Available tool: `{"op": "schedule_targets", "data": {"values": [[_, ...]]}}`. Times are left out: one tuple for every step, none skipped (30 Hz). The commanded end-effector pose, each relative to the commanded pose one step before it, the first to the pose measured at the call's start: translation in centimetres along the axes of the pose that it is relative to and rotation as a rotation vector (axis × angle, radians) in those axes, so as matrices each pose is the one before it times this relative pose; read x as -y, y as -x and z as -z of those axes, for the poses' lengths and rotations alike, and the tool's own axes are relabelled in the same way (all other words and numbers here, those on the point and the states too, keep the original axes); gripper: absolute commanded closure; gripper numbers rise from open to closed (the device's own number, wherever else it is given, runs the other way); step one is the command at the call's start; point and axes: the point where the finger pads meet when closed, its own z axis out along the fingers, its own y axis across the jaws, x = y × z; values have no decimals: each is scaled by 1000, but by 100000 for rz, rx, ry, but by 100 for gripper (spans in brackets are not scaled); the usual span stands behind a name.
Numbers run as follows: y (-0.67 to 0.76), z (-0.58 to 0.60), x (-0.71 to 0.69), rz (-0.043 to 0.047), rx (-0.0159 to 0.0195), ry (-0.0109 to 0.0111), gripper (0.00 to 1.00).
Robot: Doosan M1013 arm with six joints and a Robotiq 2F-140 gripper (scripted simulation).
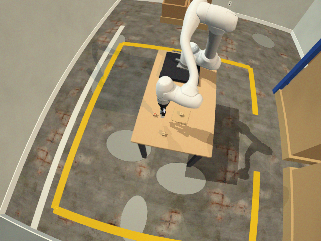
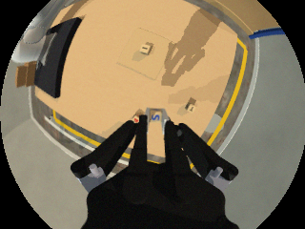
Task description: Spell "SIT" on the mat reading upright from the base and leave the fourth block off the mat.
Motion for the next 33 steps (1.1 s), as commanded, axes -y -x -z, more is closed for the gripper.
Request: {"op": "schedule_targets", "data": {"values": [[-3, 14, 0, 2, -9, 20, 87], [-2, 0, 0, 29, 0, 0, 87], [-15, 1, -1, 193, 0, 0, 87], [-39, 2, -2, 501, 0, 0, 87], [-73, 3, -4, 932, 0, 0, 87], [-114, 5, -7, 1466, 0, 0, 87], [-162, 7, -12, 2084, 0, 0, 87], [-215, 10, -19, 2767, 0, 0, 87], [-271, 12, -31, 3499, 0, 0, 87], [-328, 14, -47, 4263, 0, 1, 87], [-385, 17, -70, 5044, 0, 1, 87], [-262, 11, -60, 3460, 0, 0, 87], [-257, 11, -67, 3426, 0, 0, 87], [-270, 11, -79, 3638, 0, 0, 87], [-265, 11, -87, 3608, 0, 0, 87], [0, 0, 0, 0, 0, 0, 87], [0, 0, 0, 0, 0, 0, 87], [-586, 24, -211, 8071, 1, 1, 87], [-304, 13, -135, 4329, 0, 0, 87], [-147, 6, -73, 2137, 0, 0, 87], [-229, 10, -118, 3348, 0, 0, 87], [-255, 11, -141, 3800, 0, 0, 87], [-237, 10, -141, 3605, 0, 0, 87], [-231, 10, -148, 3585, 0, 0, 87], [-229, 10, -156, 3623, 0, 0, 87], [-223, 9, -163, 3626, 0, 0, 87], [-212, 9, -166, 3535, 0, 0, 87], [-208, 9, -173, 3549, 0, 0, 87], [-208, 9, -184, 3657, 0, 0, 87], [-198, 9, -187, 3592, 0, 0, 87], [-193, 8, -194, 3602, 0, 0, 87], [-182, 8, -195, 3518, 0, 0, 87], [0, 0, 0, 0, 0, 0, 87]]}}
